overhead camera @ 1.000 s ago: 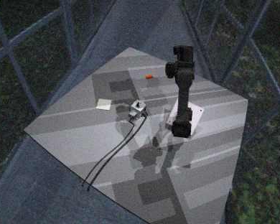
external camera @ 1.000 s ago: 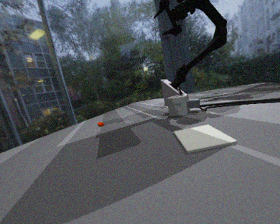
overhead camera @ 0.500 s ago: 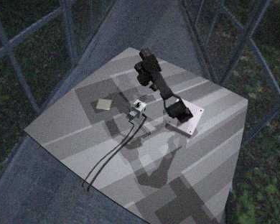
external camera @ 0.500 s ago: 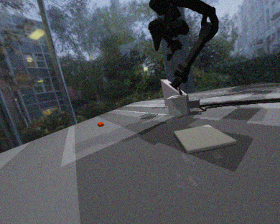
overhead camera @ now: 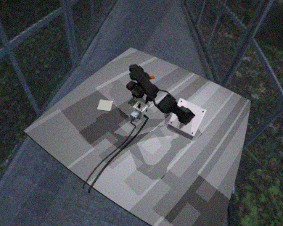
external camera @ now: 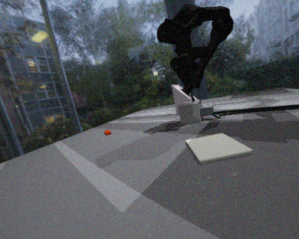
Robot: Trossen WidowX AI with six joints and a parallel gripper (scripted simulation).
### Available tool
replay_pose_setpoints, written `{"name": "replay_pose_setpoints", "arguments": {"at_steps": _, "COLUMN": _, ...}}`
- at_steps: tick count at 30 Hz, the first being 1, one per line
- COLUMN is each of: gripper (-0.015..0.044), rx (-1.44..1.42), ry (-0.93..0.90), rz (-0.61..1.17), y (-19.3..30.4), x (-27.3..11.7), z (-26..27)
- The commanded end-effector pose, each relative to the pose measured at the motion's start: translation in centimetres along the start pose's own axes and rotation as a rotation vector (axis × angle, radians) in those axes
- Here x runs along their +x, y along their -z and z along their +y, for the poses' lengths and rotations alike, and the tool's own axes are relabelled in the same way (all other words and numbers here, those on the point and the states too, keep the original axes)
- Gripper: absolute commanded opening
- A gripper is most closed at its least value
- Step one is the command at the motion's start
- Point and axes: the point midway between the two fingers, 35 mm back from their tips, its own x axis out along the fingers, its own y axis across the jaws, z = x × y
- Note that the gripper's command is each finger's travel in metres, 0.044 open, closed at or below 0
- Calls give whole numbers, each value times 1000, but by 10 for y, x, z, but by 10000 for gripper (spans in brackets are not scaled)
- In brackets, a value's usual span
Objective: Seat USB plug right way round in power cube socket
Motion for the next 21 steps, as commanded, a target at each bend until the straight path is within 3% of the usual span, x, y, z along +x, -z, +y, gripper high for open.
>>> {"name": "replay_pose_setpoints", "arguments": {"at_steps": 1, "gripper": 440, "rx": -2, "ry": -10, "rz": -11, "y": -1, "x": 3, "z": 3}}
{"name": "replay_pose_setpoints", "arguments": {"at_steps": 21, "gripper": 440, "rx": -2, "ry": -10, "rz": -12, "y": -1, "x": 21, "z": 4}}
